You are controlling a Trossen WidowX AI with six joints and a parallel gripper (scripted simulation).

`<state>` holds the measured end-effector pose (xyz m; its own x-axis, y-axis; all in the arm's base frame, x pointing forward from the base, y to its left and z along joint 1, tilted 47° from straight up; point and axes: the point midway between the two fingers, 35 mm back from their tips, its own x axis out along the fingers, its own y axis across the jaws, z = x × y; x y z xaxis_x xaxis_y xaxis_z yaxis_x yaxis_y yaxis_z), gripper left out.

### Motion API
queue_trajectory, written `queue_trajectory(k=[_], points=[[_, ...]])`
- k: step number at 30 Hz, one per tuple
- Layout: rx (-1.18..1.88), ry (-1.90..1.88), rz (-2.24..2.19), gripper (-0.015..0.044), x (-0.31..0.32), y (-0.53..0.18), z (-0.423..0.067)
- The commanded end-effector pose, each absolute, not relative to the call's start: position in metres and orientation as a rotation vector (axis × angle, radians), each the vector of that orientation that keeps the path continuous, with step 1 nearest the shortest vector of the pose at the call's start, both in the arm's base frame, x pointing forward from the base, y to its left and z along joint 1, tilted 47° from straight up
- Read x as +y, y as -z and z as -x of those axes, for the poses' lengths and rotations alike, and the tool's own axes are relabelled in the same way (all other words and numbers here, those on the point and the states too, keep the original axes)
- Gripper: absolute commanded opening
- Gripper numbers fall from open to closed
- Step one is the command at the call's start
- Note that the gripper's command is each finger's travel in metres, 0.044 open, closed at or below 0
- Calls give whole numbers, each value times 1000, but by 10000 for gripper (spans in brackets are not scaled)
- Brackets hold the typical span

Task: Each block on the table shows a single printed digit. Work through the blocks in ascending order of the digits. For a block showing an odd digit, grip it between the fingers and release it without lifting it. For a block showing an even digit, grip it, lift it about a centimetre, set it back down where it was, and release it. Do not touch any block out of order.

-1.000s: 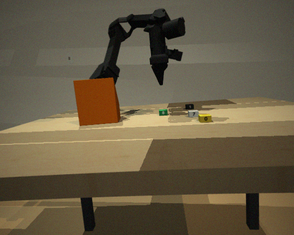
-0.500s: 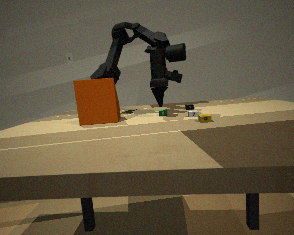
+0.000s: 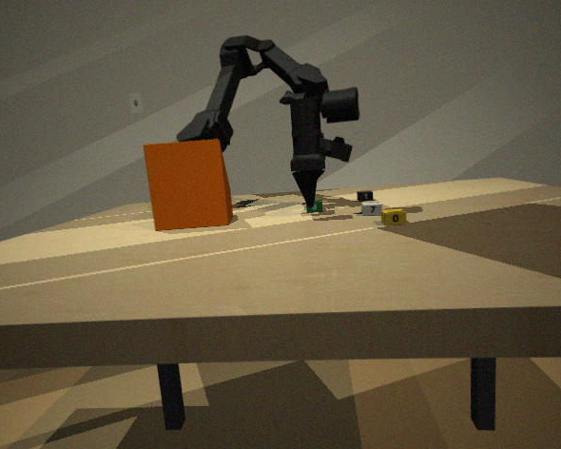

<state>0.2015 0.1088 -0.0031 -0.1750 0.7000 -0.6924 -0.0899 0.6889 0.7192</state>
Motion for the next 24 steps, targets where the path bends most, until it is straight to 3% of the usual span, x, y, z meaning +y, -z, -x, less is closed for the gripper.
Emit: queue_trajectory(k=[1, 2, 13, 24], points=[[1609, -757, -516, 400, 112, 6, -199], [1609, -757, -516, 400, 113, 7, -199], [1609, -757, -516, 120, 113, 7, -199], [1609, -757, -516, 120, 113, 7, -199]])
